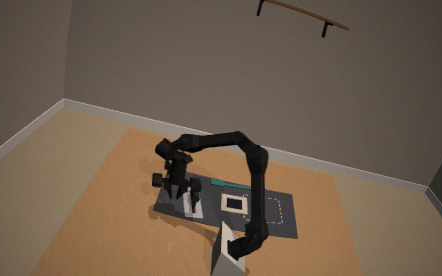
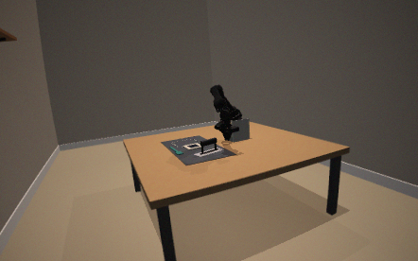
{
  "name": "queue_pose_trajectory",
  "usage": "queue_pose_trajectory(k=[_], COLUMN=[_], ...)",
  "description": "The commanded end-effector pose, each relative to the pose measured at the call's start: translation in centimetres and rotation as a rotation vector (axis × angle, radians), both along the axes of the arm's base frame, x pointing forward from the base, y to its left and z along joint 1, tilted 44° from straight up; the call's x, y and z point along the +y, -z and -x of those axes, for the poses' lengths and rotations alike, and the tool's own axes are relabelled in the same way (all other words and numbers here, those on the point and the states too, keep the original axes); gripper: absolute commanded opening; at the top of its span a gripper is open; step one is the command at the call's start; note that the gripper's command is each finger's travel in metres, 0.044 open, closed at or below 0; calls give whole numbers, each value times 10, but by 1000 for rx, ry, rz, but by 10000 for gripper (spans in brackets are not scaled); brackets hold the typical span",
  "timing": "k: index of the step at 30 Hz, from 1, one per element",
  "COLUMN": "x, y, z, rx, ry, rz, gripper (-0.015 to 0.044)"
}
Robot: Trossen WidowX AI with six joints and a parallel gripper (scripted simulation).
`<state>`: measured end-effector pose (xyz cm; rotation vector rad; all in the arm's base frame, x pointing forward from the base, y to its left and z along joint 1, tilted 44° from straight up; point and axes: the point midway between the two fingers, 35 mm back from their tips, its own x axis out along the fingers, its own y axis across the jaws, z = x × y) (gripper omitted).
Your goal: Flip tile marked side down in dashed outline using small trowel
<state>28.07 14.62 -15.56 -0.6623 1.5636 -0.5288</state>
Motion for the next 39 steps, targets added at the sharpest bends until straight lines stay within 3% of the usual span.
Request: queue_pose_trajectory(k=[1, 12, 16, 32, 39], x=[0, 0, 0, 0, -2], y=[0, 0, 0, 0, -6], z=[0, 0, 0, 0, -10], rx=[0, 0, 0, 0, 0], ry=[0, 0, 0, 0, -1], rz=[0, 0, 0, 0, -2], gripper=[100, 100, 0, 0, 179])
